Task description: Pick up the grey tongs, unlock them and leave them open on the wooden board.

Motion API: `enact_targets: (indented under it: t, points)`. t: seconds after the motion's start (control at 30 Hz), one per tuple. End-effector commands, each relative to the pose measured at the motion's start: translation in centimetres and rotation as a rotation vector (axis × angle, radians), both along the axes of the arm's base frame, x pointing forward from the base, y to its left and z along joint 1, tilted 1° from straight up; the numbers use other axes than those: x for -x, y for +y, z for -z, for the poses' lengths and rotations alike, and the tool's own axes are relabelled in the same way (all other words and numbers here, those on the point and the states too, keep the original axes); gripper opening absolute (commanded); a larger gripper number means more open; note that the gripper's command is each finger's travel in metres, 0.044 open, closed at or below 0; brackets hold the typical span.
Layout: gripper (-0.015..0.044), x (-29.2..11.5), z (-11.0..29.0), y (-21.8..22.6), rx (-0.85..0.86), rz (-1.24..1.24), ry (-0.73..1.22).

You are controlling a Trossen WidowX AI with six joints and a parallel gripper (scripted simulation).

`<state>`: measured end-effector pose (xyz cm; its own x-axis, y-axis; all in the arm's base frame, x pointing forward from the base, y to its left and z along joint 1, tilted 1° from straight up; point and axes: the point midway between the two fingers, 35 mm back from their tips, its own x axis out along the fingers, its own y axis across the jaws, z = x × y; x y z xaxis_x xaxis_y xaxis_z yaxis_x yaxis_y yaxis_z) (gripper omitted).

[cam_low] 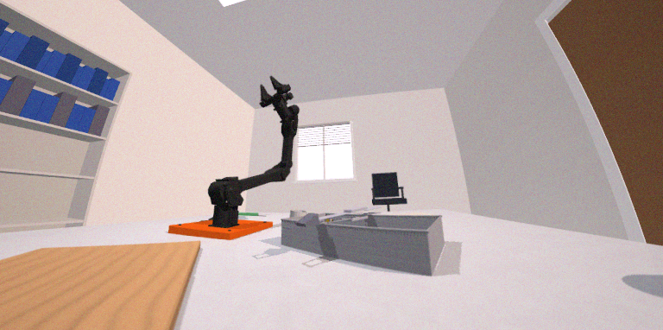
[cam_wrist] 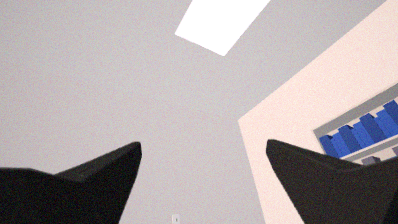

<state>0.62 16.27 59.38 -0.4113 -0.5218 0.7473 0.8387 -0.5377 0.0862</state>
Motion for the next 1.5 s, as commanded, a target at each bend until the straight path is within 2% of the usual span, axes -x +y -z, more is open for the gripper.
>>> enact_targets:
  t: [0.0, 0.13, 0.17, 0.4, 0.53, 0.73, 1.0, 1.17, 1.3, 1.47]
  points:
    - [0.0374, 0.2, 0.0, -0.2, -0.007, -0.002, -0.001]
    - [0.0269, 1.4, -0.3, -2.6, -0.040, -0.077, -0.036]
    - [0.0260, 1.9, -0.4, -3.7, -0.053, -0.117, -0.056]
    - [0.0260, 4.2, 0.0, -13.2, -0.187, -0.432, -0.215]
    - [0.0260, 4.2, 0.3, -14.6, -0.218, -0.459, -0.224]
    - [0.0260, 3.3, 1.5, -20.9, -0.337, -0.641, -0.290]
    - [0.0260, -1.0, 5.5, -30.0, -0.567, -0.930, -0.468]
    - [0.0260, -6.0, 9.8, -35.3, -0.741, -1.103, -0.670]
    - [0.0260, -10.6, 13.7, -37.8, -0.888, -1.198, -0.804]
    - [0.0260, -15.8, 18.2, -38.8, -1.066, -1.253, -0.916]
